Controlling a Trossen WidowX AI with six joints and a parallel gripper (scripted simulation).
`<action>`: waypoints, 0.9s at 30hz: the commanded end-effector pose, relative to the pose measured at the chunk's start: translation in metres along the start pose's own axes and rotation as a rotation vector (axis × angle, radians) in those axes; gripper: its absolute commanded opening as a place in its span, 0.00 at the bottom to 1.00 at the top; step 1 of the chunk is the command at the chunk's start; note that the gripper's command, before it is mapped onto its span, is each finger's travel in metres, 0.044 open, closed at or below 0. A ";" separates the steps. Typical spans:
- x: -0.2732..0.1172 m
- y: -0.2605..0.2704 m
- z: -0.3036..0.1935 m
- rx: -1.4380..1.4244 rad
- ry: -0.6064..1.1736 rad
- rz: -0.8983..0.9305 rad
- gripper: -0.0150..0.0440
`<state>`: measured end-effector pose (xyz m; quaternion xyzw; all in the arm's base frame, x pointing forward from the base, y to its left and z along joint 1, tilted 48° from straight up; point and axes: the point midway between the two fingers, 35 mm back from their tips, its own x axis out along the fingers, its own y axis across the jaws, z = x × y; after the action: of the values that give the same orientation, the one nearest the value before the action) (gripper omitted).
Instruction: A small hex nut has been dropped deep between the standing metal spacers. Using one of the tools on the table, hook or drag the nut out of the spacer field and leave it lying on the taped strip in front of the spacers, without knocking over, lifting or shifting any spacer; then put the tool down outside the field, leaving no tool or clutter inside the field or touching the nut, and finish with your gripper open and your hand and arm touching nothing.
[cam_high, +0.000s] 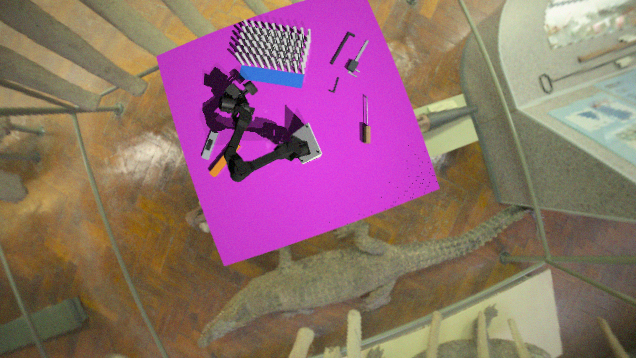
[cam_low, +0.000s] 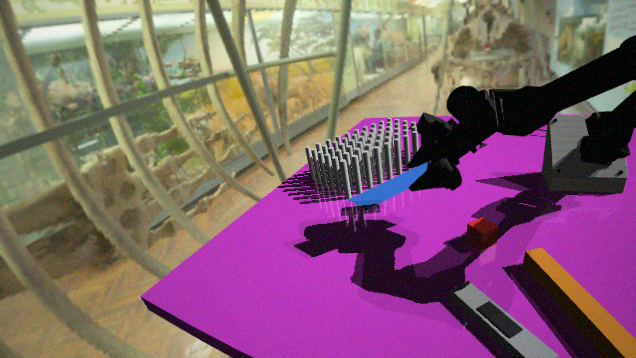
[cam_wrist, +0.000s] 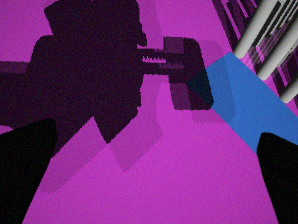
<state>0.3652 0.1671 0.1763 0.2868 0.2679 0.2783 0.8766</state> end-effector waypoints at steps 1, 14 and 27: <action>-0.005 -0.060 0.004 -0.041 -0.049 -0.132 1.00; -0.054 -0.203 -0.003 -0.125 -0.121 -0.478 1.00; -0.054 -0.203 -0.003 -0.125 -0.121 -0.478 1.00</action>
<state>0.3938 -0.0039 0.0592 0.1798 0.2579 0.0633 0.9472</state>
